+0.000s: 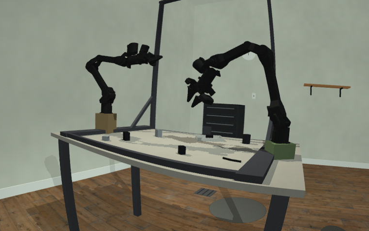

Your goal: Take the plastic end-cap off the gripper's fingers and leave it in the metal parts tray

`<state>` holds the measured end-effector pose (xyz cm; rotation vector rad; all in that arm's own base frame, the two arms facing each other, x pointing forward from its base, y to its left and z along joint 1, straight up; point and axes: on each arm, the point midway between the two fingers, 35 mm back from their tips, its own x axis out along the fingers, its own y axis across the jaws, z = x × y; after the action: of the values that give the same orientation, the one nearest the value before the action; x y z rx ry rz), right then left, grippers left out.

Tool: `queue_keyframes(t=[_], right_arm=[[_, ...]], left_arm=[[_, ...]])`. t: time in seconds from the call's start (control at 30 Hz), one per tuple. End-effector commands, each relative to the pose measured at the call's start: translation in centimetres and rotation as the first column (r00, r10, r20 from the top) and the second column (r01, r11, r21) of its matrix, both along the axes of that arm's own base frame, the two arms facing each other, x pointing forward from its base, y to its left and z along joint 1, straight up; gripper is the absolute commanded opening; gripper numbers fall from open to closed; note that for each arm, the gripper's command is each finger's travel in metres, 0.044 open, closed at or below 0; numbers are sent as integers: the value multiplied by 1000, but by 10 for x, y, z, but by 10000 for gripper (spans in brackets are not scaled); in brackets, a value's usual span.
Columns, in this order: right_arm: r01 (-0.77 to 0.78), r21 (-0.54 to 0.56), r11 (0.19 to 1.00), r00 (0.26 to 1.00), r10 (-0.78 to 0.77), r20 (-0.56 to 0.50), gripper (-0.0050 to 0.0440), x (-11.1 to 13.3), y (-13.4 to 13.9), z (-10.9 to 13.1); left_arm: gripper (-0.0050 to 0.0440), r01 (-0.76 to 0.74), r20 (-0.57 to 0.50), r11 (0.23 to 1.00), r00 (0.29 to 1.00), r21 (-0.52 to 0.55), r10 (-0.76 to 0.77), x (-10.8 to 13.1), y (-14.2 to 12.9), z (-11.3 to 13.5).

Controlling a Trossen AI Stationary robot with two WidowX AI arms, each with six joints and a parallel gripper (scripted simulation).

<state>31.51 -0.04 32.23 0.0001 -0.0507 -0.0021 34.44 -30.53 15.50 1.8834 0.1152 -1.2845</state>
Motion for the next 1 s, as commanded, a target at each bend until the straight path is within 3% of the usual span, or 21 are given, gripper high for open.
queue_keyframes(t=[0.0, 0.27, 0.4, 0.6, 0.83, 0.9, 0.97], right_arm=[[0, 1, 1000, 1000, 0, 19, 0, -1, 0, 8], [-1, 1, 1000, 1000, 1, 18, 0, -1, 0, 8], [-2, 1, 1000, 1000, 2, 18, 0, -1, 0, 8], [-3, 1, 1000, 1000, 3, 17, 0, -1, 1, 8], [-4, 1, 1000, 1000, 4, 17, 0, -1, 1, 8], [-4, 1, 1000, 1000, 4, 17, 0, -1, 1, 8], [-4, 1, 1000, 1000, 4, 17, 0, -1, 1, 8]], left_arm=[[200, -127, 23, 985, 991, -121, 131, 10, 21, 29], [200, -372, -27, 863, 922, -342, 387, 25, 66, 58], [200, -421, -49, 818, 897, -391, 438, 27, 76, 64], [200, -547, -128, 637, 804, -543, 581, 33, 113, 86], [200, -625, -251, 376, 686, -684, 683, 32, 156, 108], [200, -625, -251, 376, 686, -684, 683, 32, 156, 108], [200, -634, -290, 299, 656, -713, 697, 31, 167, 113]])
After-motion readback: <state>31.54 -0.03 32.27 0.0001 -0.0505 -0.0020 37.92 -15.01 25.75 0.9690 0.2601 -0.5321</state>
